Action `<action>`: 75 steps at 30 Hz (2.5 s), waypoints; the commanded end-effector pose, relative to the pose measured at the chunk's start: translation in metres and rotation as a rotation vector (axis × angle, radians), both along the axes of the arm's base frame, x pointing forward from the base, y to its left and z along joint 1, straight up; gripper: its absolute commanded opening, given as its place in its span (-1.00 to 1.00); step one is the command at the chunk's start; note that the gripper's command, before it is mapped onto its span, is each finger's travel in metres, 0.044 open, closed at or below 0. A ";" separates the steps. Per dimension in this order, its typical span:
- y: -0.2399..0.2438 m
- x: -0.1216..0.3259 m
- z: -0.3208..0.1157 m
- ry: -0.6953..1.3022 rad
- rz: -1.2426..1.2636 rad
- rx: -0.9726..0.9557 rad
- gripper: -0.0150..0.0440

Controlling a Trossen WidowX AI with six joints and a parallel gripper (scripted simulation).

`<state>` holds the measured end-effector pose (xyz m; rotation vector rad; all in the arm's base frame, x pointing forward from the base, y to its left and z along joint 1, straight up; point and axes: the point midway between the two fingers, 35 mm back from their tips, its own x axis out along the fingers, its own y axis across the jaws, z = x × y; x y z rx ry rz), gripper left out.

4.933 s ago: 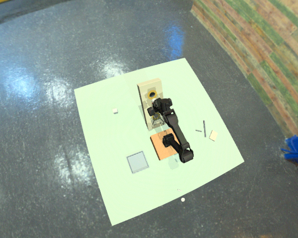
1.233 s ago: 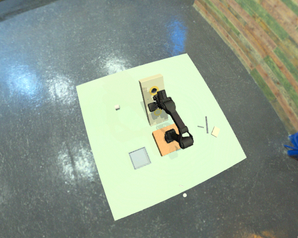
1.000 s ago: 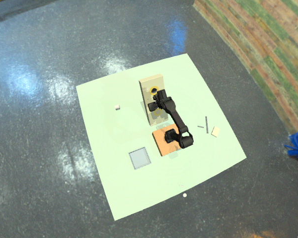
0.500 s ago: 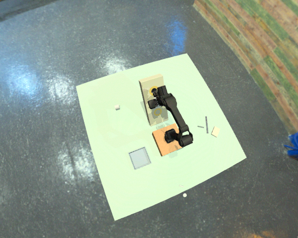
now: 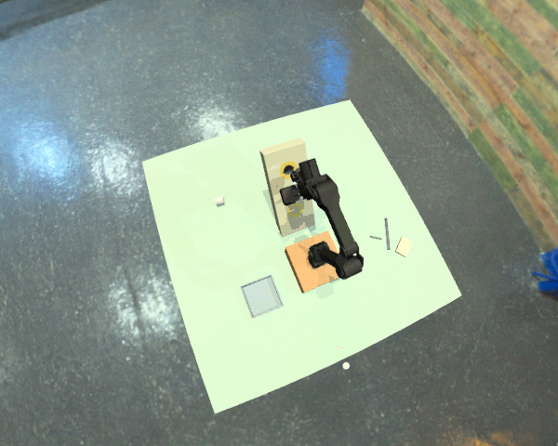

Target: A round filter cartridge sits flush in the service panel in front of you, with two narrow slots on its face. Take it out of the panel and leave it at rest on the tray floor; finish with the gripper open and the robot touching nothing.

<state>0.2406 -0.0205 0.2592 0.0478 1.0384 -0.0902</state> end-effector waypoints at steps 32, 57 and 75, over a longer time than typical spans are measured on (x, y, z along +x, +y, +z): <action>0.102 0.004 -0.013 0.009 0.154 0.006 -0.49; 0.211 -0.065 -0.036 0.005 0.845 0.005 -0.49; 0.246 -0.110 -0.048 -0.006 1.146 0.007 -0.49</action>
